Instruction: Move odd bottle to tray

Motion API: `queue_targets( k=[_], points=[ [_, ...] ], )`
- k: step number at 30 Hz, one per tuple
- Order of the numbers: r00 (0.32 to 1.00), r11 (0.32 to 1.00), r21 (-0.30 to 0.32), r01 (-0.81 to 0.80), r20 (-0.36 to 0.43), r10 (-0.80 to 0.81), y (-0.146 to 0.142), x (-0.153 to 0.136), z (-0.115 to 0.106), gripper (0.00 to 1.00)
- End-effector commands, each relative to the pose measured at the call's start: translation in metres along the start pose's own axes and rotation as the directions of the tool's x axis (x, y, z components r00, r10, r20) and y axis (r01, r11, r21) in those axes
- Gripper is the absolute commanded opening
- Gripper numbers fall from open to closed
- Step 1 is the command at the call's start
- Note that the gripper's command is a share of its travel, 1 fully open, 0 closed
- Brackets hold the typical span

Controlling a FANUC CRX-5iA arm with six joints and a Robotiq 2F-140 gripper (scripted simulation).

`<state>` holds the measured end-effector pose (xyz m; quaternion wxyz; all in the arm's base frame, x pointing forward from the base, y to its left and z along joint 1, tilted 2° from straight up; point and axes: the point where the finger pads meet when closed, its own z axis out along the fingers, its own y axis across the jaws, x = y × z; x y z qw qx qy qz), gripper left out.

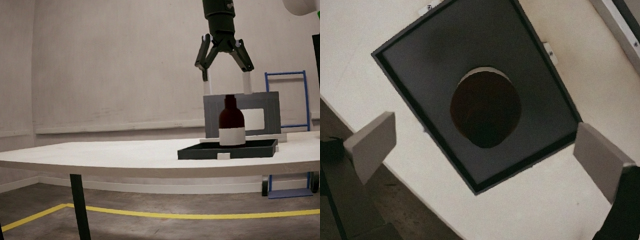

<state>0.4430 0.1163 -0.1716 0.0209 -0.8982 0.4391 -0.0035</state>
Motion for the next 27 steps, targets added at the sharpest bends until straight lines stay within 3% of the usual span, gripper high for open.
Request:
queue_targets(
  k=[1,27],
  points=[
    [1.0,1.0,0.001,0.0,-0.001,0.0,-0.0007,0.0002,-0.0005,1.0],
    [1.0,1.0,0.001,0.0,-0.001,0.0,-0.0007,0.0002,-0.0104,1.0]
  ],
)
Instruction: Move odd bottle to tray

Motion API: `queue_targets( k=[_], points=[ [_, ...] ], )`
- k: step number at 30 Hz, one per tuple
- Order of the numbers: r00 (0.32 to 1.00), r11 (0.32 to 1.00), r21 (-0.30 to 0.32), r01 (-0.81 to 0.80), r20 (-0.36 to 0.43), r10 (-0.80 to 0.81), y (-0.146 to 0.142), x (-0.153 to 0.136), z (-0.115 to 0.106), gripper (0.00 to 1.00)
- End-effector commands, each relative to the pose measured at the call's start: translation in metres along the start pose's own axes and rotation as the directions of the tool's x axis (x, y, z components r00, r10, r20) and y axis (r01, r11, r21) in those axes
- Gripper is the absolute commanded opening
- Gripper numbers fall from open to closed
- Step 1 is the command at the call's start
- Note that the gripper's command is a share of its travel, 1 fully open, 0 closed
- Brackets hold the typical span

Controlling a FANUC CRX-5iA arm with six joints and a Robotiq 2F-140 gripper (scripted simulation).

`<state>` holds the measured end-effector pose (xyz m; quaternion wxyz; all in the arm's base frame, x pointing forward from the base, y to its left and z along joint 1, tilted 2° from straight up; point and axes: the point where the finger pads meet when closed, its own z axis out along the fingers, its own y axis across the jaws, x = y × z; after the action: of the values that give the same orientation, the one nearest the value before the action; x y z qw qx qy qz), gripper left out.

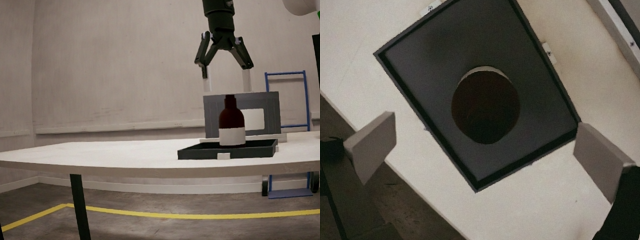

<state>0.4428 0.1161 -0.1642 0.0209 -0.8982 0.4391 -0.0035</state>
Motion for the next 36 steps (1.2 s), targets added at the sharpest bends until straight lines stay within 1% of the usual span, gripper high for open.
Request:
queue_targets(
  k=[1,8,10,25,27,36],
  points=[
    [1.0,1.0,0.001,0.0,-0.001,0.0,-0.001,0.0,-0.005,1.0],
    [1.0,1.0,0.001,0.0,-0.001,0.0,-0.001,0.0,-0.019,1.0],
    [1.0,1.0,0.001,0.0,-0.001,0.0,-0.001,0.0,-0.019,1.0],
    [1.0,1.0,0.001,0.0,-0.001,0.0,-0.001,0.0,-0.058,1.0],
    [1.0,1.0,0.001,0.0,-0.001,0.0,-0.001,0.0,-0.058,1.0],
    [1.0,1.0,0.001,0.0,-0.001,0.0,-0.001,0.0,-0.074,1.0]
  ],
)
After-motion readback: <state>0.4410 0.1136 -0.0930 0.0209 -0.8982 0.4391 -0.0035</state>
